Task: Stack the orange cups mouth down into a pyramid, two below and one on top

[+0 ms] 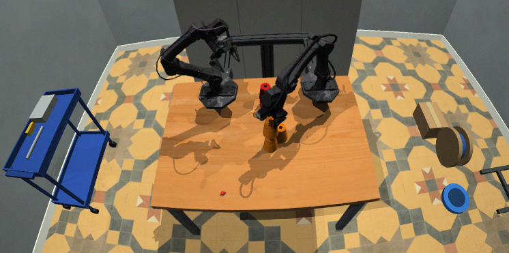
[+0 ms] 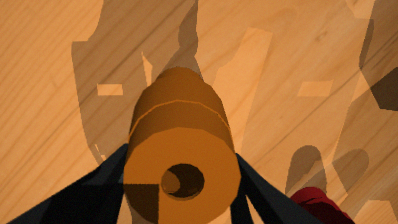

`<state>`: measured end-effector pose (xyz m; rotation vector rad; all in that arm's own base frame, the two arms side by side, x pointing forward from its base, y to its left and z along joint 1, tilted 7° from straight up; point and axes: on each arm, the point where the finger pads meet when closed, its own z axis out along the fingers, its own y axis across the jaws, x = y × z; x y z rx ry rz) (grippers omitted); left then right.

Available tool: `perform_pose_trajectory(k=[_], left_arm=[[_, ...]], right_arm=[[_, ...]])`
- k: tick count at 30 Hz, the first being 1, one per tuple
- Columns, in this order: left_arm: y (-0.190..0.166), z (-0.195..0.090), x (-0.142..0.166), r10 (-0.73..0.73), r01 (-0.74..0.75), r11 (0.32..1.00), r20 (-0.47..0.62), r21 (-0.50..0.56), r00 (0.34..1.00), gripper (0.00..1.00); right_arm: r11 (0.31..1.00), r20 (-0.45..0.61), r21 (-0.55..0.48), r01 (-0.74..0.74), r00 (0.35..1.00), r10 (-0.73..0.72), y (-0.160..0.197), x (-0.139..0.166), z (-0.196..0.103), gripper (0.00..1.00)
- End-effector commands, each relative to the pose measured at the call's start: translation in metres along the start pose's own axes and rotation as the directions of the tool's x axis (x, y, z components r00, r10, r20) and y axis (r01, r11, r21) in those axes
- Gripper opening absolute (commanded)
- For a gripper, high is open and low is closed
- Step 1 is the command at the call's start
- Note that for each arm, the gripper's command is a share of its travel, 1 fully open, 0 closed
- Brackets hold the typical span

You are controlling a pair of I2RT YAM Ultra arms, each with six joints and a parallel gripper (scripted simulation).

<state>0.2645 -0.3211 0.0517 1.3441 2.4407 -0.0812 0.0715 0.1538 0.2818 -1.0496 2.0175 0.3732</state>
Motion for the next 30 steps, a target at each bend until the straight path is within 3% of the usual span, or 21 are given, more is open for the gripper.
perform_pose_trajectory(k=[1,6,16,19,30], left_arm=[[-0.005,-0.013,0.006,0.003,-0.003,1.0,0.034,-0.004,0.999,0.0],[-0.007,-0.015,0.034,0.002,-0.002,1.0,-0.021,-0.005,1.0,0.0],[-0.006,-0.005,0.026,0.002,-0.002,1.0,0.02,-0.001,1.0,0.0],[-0.008,0.004,0.038,0.005,-0.005,1.0,-0.021,0.003,1.0,0.0],[-0.009,0.001,0.028,0.002,-0.002,1.0,-0.003,-0.001,1.0,0.0]], right_arm=[[1.0,0.004,0.02,0.01,1.0,-0.01,-0.002,0.0,0.001,1.0],[1.0,0.004,0.02,0.01,1.0,-0.01,-0.002,0.0,0.001,1.0],[1.0,0.004,0.02,0.01,1.0,-0.01,-0.002,0.0,0.001,1.0],[1.0,0.004,0.02,0.01,1.0,-0.01,-0.002,0.0,0.001,1.0],[1.0,0.004,0.02,0.01,1.0,-0.01,-0.002,0.0,0.001,1.0]])
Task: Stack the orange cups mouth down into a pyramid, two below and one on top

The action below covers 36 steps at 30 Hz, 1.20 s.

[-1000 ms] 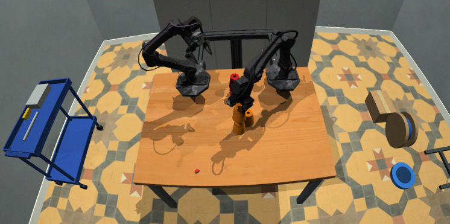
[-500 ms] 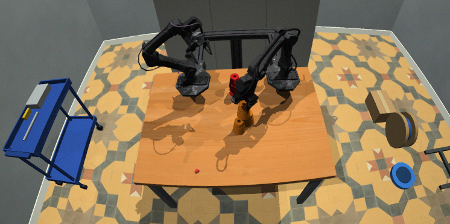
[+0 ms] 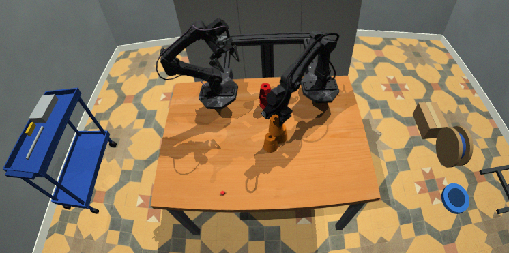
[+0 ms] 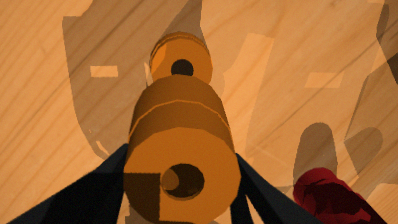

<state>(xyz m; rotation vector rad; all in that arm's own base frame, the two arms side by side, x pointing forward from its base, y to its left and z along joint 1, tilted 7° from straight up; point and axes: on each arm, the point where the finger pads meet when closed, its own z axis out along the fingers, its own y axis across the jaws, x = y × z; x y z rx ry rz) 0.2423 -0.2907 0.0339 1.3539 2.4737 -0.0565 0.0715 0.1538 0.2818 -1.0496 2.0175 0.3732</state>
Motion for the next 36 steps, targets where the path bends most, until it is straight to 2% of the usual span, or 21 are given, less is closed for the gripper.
perform_pose_trajectory(k=[1,36], left_arm=[[-0.006,-0.002,-0.018,0.003,-0.003,1.0,0.047,-0.004,0.999,0.0],[-0.002,0.018,0.001,0.008,-0.008,1.0,0.024,0.005,1.0,0.0]], right_arm=[[1.0,0.004,0.02,0.01,1.0,-0.01,-0.002,0.0,0.001,1.0],[1.0,0.004,0.02,0.01,1.0,-0.01,-0.002,0.0,0.001,1.0]])
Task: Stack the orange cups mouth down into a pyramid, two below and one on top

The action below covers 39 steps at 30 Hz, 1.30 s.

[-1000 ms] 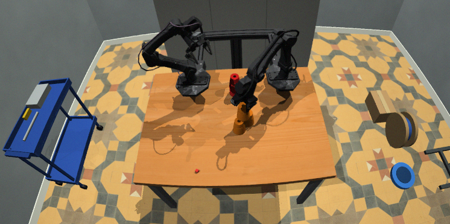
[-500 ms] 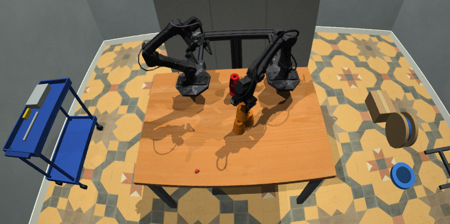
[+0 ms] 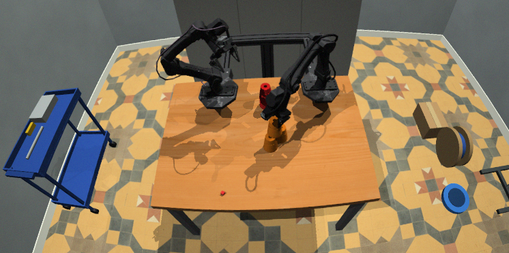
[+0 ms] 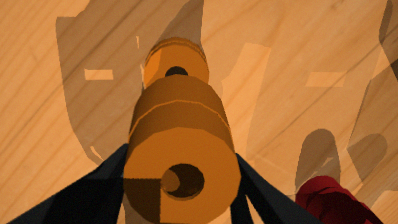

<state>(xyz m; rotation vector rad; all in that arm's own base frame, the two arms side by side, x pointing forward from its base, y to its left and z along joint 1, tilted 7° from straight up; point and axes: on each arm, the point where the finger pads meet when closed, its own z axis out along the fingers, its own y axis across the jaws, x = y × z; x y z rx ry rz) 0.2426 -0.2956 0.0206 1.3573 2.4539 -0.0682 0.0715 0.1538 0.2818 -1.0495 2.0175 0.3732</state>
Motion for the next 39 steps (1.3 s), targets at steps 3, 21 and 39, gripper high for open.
perform_pose_trajectory(k=[3,21,39], left_arm=[[0.002,0.005,0.001,0.001,-0.001,1.0,0.006,0.004,1.0,0.0],[0.001,0.001,-0.002,-0.002,0.002,1.0,0.014,-0.001,1.0,0.79],[0.002,-0.064,-0.01,0.005,-0.004,1.0,0.05,-0.018,0.999,1.0]], right_arm=[[1.0,0.004,0.02,0.01,1.0,-0.01,-0.002,0.0,0.001,1.0],[1.0,0.004,0.02,0.01,1.0,-0.01,-0.002,0.0,0.001,1.0],[0.999,-0.006,0.038,0.026,1.0,-0.025,-0.002,0.003,0.004,1.0]])
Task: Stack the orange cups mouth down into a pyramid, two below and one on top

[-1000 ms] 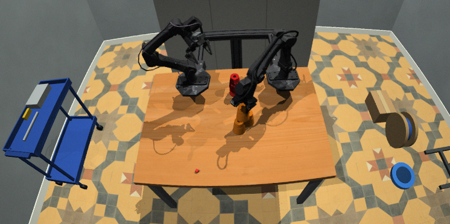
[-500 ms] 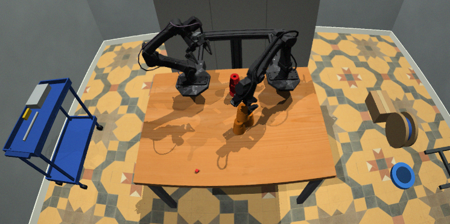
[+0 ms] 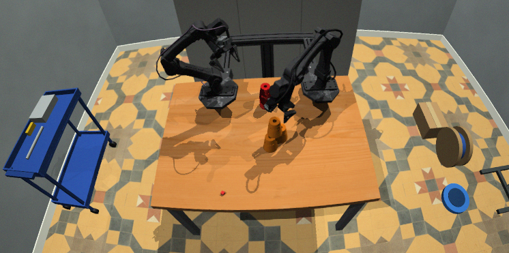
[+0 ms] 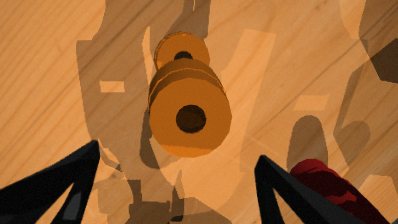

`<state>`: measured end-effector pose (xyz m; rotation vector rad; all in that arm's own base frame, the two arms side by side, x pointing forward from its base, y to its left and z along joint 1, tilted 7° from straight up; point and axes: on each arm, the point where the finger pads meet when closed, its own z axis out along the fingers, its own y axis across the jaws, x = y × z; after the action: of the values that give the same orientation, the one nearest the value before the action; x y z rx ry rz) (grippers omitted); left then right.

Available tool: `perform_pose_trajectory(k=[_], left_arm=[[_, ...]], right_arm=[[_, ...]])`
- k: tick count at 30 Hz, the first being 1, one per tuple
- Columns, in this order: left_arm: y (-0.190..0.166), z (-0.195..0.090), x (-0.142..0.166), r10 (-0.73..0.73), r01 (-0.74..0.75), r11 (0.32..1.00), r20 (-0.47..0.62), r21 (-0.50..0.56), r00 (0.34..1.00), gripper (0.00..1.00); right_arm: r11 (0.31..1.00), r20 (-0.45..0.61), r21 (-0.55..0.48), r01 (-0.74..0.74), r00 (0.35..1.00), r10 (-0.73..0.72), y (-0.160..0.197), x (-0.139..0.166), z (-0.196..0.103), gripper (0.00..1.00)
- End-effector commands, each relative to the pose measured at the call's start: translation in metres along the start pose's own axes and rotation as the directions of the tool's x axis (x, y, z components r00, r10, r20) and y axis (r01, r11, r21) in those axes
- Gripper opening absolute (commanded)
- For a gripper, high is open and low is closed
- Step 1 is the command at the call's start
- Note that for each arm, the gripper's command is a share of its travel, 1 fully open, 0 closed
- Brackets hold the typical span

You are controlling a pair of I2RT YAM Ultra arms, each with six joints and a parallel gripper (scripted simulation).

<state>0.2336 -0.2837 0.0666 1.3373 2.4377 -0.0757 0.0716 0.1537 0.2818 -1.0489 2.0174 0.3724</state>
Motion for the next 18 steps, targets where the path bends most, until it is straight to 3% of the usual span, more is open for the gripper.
perform_pose_trajectory(k=[1,7,18], left_arm=[[-0.001,-0.016,-0.013,0.013,-0.012,1.0,0.046,-0.018,0.999,1.0],[0.003,-0.016,-0.021,0.04,-0.029,0.997,0.157,-0.069,0.987,1.0],[0.003,-0.016,-0.004,0.076,-0.048,0.992,0.241,-0.119,0.967,1.0]], right_arm=[[1.0,-0.003,0.012,0.023,1.0,-0.023,0.004,0.001,0.004,1.0],[1.0,-0.015,-0.02,-0.017,1.0,0.017,0.02,-0.004,0.015,1.0],[0.992,-0.057,0.031,-0.12,0.991,0.122,0.03,-0.02,0.102,1.0]])
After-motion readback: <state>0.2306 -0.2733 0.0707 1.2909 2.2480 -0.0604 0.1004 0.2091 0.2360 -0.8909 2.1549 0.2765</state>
